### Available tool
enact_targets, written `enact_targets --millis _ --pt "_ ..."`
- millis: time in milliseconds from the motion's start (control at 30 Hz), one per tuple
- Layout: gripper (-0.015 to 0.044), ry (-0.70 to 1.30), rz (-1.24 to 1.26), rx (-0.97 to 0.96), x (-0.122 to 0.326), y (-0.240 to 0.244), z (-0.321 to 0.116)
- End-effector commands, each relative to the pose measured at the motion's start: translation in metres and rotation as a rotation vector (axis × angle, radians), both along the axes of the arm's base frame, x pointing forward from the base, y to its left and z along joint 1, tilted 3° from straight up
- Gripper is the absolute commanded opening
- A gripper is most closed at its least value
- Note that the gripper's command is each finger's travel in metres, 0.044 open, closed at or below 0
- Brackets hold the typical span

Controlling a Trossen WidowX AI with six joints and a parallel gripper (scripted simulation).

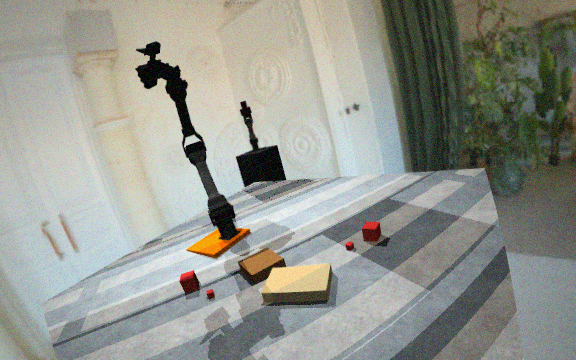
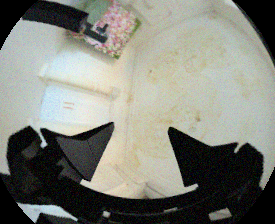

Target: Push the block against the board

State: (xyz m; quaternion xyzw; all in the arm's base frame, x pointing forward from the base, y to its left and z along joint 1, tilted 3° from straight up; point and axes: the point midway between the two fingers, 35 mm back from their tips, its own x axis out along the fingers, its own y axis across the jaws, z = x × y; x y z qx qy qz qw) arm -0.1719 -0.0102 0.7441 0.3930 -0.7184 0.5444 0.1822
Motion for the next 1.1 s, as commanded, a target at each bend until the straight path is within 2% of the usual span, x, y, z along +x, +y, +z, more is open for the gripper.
enact_targets --millis 0,467,833,1067 --pt "0.0374 0.0 0.0 0.0 0.0 0.0 0.0" --pt "0.0006 0.175 -0.067 0.08 0.047 -0.02 0.013" --pt "0.0 0.344 -0.113 0.172 0.108 -0.054 0.016" --pt "0.0 0.525 -0.143 0.263 0.162 -0.09 0.014"
